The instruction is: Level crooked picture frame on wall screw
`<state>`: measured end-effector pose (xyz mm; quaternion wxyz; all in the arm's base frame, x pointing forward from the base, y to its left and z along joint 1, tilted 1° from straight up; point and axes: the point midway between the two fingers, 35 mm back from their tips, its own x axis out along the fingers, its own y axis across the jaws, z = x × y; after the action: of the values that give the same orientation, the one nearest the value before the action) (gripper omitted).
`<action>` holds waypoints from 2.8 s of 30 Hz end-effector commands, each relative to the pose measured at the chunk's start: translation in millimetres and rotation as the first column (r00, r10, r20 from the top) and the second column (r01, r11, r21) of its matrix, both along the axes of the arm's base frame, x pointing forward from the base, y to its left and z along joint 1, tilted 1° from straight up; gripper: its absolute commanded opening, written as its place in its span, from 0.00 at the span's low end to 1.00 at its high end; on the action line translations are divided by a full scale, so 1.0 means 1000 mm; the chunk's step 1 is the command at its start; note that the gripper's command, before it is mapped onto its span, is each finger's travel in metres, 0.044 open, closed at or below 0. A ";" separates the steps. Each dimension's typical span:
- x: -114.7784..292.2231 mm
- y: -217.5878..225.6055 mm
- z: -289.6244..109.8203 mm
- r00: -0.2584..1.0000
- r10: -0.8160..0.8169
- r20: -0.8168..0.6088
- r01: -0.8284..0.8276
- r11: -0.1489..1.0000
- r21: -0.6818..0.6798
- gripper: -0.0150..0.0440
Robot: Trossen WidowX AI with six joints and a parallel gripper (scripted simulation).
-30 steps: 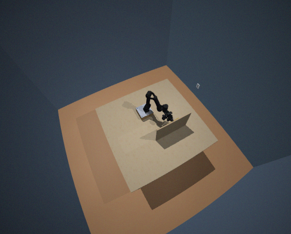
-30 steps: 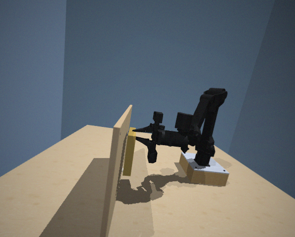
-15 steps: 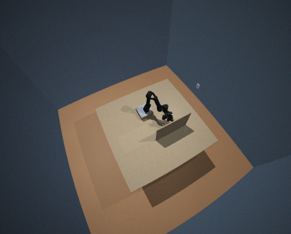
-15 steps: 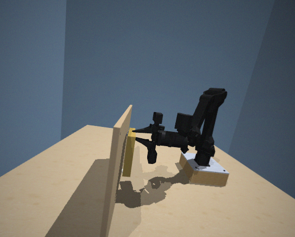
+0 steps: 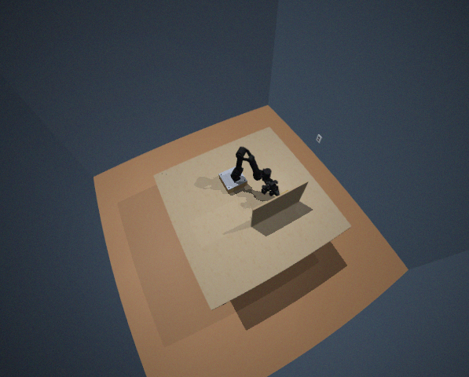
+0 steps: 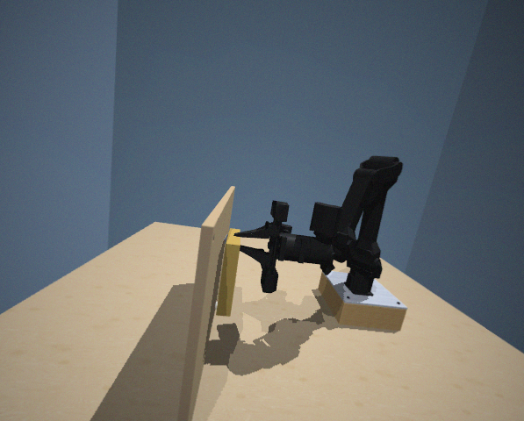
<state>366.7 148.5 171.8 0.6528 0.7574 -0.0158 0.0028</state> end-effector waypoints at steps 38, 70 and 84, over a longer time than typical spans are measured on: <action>0.001 0.000 -0.003 1.000 -0.007 -0.001 0.006 0.992 -0.124 0.25; -0.100 0.003 -0.011 1.000 -0.004 -0.004 0.004 1.000 0.007 0.69; -0.175 -0.019 0.022 1.000 0.003 -0.005 -0.001 0.966 0.260 0.69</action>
<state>211.1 143.0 193.4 0.5748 0.8182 -0.0125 0.0033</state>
